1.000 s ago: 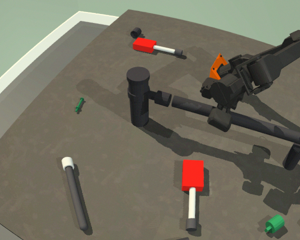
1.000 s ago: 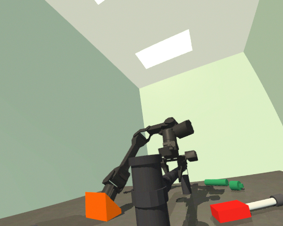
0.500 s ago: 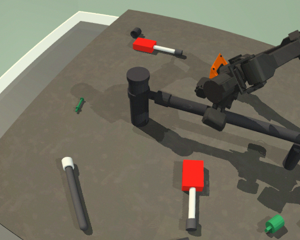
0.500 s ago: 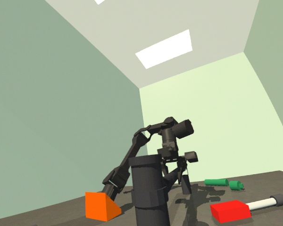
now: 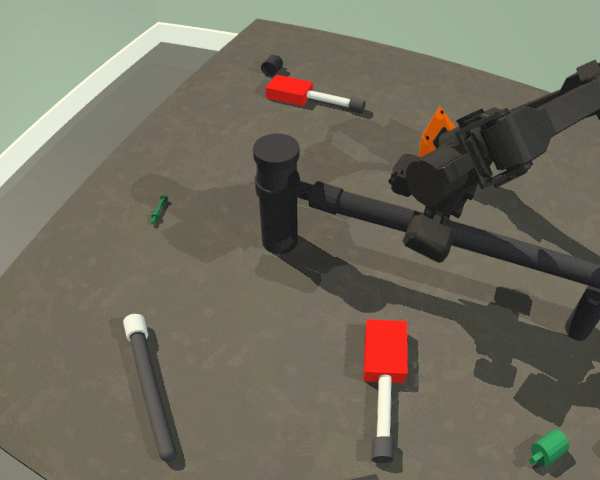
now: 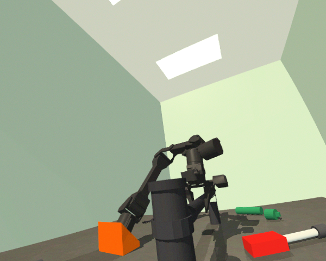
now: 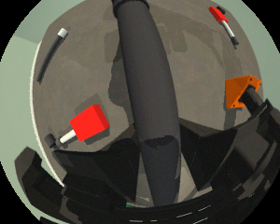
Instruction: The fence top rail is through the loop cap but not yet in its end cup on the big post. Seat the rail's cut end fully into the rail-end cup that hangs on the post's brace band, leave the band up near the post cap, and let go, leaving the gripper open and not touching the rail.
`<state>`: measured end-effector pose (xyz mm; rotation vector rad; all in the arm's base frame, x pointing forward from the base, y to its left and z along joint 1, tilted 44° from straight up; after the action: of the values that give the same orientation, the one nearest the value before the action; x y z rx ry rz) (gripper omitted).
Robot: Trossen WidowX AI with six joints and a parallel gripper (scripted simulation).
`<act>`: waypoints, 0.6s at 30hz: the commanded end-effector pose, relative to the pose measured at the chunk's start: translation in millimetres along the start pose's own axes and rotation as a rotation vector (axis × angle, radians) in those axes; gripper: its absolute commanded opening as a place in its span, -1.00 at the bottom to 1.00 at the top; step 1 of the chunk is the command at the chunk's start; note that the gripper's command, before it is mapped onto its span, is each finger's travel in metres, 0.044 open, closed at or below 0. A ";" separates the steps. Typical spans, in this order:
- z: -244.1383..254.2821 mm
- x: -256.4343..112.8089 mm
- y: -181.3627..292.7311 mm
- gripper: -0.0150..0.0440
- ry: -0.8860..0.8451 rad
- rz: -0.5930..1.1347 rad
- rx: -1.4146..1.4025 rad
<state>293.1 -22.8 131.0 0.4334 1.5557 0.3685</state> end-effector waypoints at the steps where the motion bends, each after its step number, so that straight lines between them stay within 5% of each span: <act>1: 0.4 -1.5 -3.7 -0.49 -0.006 -0.010 0.002; 18: 0.2 -0.7 -1.9 -0.49 -0.003 -0.005 0.001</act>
<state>293.1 -22.8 130.9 0.4334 1.5557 0.3684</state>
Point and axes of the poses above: the point midway between the two fingers, 35 mm back from their tips, its own x axis out along the fingers, its own z axis across the jaws, y = z × x, the point moved 4 cm from there along -x, back along the fingers, and after that the axes turned 12 degrees about x, right-handed, at the moved point
